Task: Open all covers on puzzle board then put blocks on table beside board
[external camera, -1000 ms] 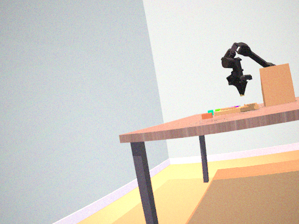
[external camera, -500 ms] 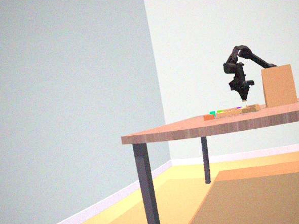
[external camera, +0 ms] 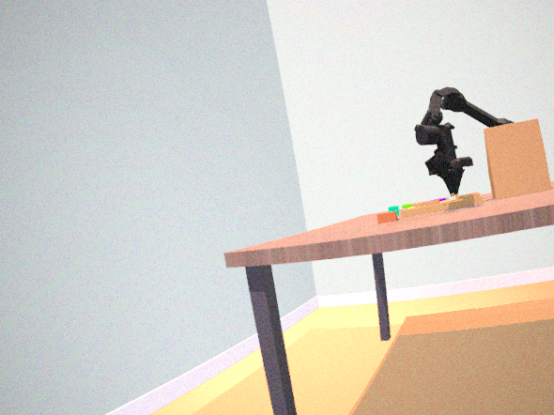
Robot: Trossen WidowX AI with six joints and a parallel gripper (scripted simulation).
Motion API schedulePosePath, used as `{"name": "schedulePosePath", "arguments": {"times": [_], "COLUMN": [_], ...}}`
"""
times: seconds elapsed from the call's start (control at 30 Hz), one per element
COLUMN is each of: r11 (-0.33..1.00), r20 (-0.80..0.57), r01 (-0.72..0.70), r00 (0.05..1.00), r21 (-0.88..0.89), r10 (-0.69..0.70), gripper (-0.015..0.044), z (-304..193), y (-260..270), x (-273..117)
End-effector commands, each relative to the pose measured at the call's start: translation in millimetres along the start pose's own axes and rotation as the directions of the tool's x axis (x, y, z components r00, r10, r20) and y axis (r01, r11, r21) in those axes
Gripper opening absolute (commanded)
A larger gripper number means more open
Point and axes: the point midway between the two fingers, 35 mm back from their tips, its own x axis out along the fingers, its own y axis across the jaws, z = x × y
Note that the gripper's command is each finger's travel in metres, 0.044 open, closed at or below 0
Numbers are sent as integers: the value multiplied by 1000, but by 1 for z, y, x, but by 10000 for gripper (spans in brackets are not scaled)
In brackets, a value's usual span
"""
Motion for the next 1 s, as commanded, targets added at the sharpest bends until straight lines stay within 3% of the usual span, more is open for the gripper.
{"name": "schedulePosePath", "arguments": {"times": [0.0,0.9,0.97], "r11": [1000,1000,1000], "r20": [-10,-13,-9], "r01": [5,9,5], "r00": [1000,1000,1000], "r21": [-8,-7,-1], "r10": [-5,-9,-5], "gripper": [80,80,133], "z": [-3,-8,-6], "y": [0,0,-1], "x": [10,45,42]}}
